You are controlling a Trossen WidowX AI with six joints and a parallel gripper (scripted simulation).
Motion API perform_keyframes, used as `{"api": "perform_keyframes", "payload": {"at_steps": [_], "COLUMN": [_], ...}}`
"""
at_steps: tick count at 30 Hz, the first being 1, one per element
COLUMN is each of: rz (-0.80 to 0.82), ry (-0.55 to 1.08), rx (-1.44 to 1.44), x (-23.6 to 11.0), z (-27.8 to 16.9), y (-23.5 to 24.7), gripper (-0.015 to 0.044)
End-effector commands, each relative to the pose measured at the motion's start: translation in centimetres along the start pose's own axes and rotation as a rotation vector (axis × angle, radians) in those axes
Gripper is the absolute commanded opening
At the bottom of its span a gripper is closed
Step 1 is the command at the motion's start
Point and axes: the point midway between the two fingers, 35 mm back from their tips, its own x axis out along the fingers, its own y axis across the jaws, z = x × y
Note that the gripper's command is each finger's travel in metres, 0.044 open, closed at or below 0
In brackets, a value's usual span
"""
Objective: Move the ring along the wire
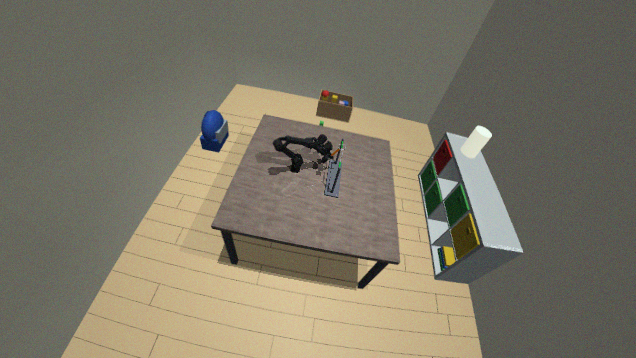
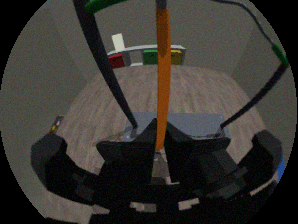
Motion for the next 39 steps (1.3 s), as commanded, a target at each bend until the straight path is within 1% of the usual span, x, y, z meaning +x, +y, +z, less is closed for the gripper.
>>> {"api": "perform_keyframes", "payload": {"at_steps": [1,10,22,39], "rz": [-0.003,0.000,0.000,0.000], "ry": [-0.004,-0.007,-0.007,-0.007], "rx": [0.004,0.005,0.005,0.005], "x": [0.1,0.2,1.1,1.1], "z": [0.1,0.0,-1.4,-1.4], "y": [0.5,1.1,1.1,1.1], "gripper": [-0.0150,-0.0150,-0.0150,-0.0150]}}
